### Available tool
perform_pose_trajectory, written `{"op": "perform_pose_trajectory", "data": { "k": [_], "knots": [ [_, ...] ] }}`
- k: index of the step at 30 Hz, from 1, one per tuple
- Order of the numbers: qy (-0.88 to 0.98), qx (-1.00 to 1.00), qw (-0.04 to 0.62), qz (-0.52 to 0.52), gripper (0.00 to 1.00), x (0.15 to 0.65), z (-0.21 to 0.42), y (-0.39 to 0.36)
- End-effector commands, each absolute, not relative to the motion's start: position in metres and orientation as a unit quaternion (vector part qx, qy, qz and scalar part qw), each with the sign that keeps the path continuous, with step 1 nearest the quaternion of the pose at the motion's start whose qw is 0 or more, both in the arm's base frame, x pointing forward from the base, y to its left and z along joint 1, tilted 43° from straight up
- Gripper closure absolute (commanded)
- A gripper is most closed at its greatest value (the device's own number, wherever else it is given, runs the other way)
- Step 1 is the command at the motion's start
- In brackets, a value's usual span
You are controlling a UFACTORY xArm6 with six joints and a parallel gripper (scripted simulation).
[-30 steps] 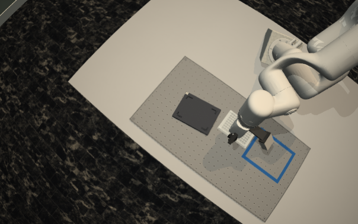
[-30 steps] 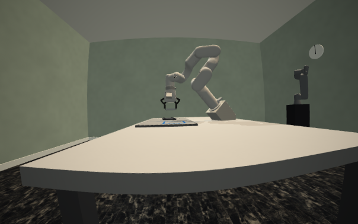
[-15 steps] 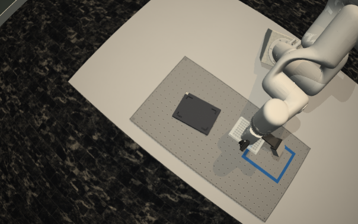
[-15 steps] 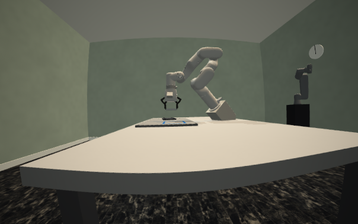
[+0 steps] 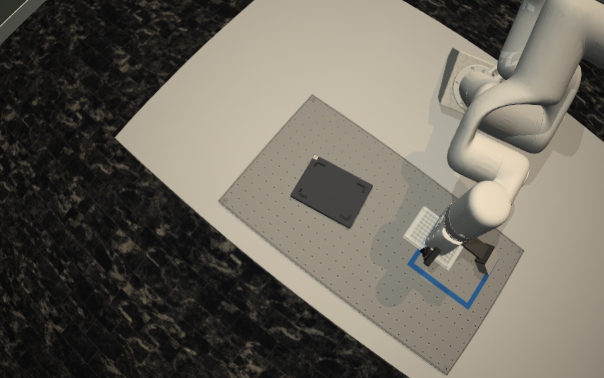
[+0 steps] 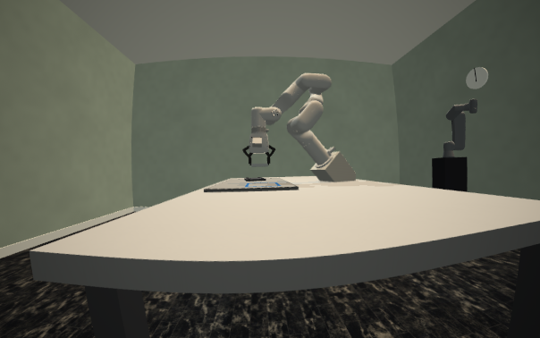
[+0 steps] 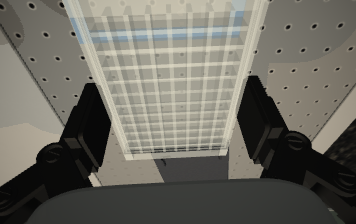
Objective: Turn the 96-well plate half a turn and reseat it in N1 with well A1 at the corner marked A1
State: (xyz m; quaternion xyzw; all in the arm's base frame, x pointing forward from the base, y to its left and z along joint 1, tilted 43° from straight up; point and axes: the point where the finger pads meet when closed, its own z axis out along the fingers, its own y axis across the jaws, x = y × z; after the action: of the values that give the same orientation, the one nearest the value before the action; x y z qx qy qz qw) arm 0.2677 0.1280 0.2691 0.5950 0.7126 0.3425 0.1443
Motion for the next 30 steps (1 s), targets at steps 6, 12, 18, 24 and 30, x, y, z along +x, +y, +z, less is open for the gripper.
{"op": "perform_pose_trajectory", "data": {
  "k": [6,12,18,24,30],
  "knots": [
    [0.71,0.598,0.15,0.34,1.0,0.261,0.273,0.153],
    [0.71,0.598,0.149,0.34,1.0,0.254,0.274,0.172],
    [0.71,0.598,0.149,0.34,1.0,0.25,0.275,0.184],
    [0.71,0.598,0.149,0.34,1.0,0.244,0.277,0.203],
    [0.71,0.598,0.149,0.34,1.0,0.241,0.278,0.213]
  ]
}}
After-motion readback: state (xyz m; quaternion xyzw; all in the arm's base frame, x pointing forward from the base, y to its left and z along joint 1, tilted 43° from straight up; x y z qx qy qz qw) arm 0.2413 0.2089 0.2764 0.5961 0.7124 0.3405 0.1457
